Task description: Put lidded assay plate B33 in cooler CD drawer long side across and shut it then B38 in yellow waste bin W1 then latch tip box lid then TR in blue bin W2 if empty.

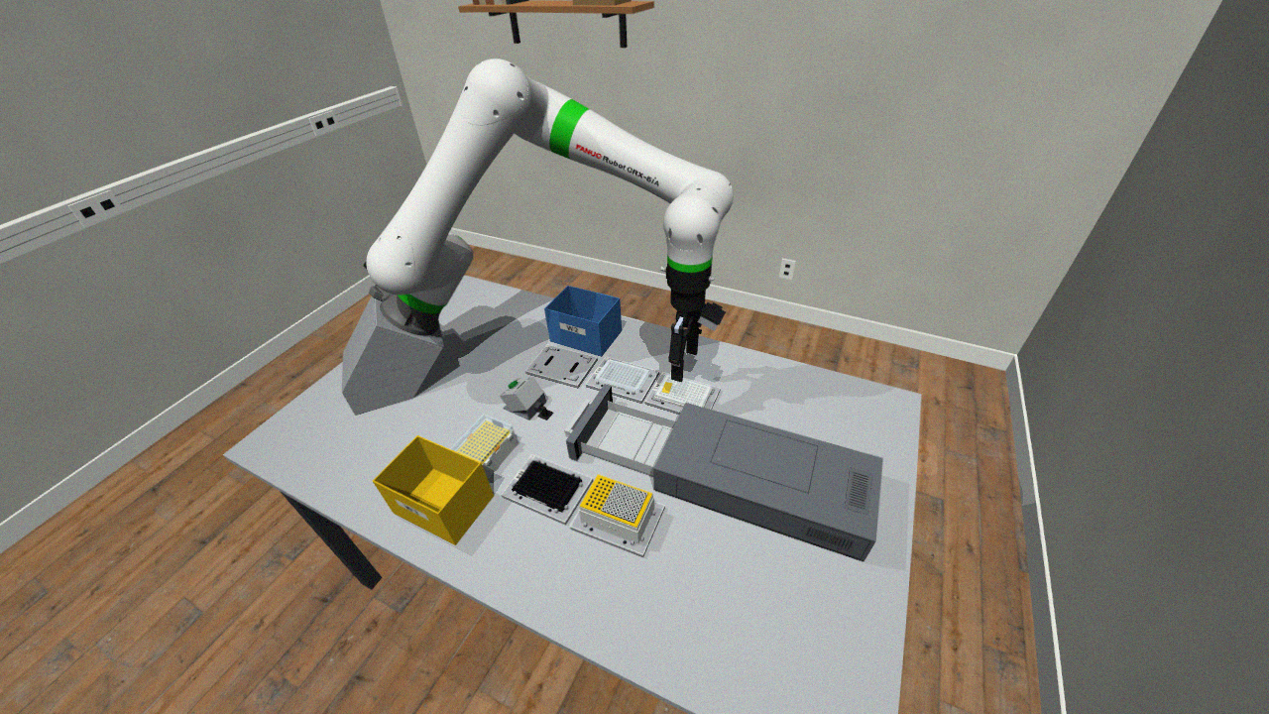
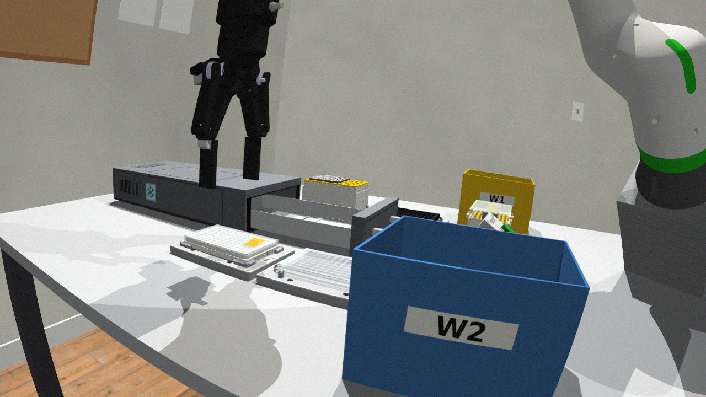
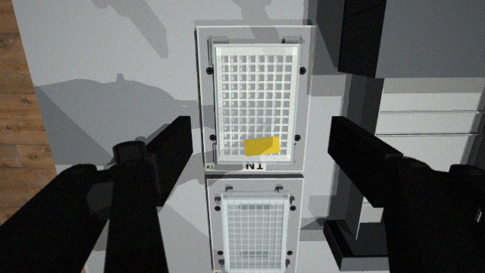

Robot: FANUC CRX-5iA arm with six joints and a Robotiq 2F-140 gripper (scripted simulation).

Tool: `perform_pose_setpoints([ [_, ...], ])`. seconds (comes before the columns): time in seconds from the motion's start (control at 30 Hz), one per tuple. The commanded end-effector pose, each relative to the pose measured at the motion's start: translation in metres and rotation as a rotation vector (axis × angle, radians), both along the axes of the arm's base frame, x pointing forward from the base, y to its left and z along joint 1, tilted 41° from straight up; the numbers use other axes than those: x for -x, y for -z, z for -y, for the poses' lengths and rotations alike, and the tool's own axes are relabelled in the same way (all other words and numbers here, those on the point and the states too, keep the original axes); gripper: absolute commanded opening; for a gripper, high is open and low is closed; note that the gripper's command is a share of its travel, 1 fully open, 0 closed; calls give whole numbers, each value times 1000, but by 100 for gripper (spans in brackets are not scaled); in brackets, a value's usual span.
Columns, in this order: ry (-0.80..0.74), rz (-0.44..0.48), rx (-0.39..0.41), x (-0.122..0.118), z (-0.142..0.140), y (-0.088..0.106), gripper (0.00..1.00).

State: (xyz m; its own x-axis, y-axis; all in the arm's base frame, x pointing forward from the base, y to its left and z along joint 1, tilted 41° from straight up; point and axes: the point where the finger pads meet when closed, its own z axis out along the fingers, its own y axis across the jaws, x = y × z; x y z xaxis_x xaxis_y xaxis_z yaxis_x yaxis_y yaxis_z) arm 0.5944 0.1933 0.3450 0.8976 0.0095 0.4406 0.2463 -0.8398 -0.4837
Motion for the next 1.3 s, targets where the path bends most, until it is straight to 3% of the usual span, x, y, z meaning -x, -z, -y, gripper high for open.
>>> perform_pose_setpoints([
  [0.0, 1, 2, 0, 1, 2, -3, 70],
  [1.0, 1, 2, 0, 13, 20, -28, 70],
  [1.27, 1, 2, 0, 12, 19, -27, 70],
])
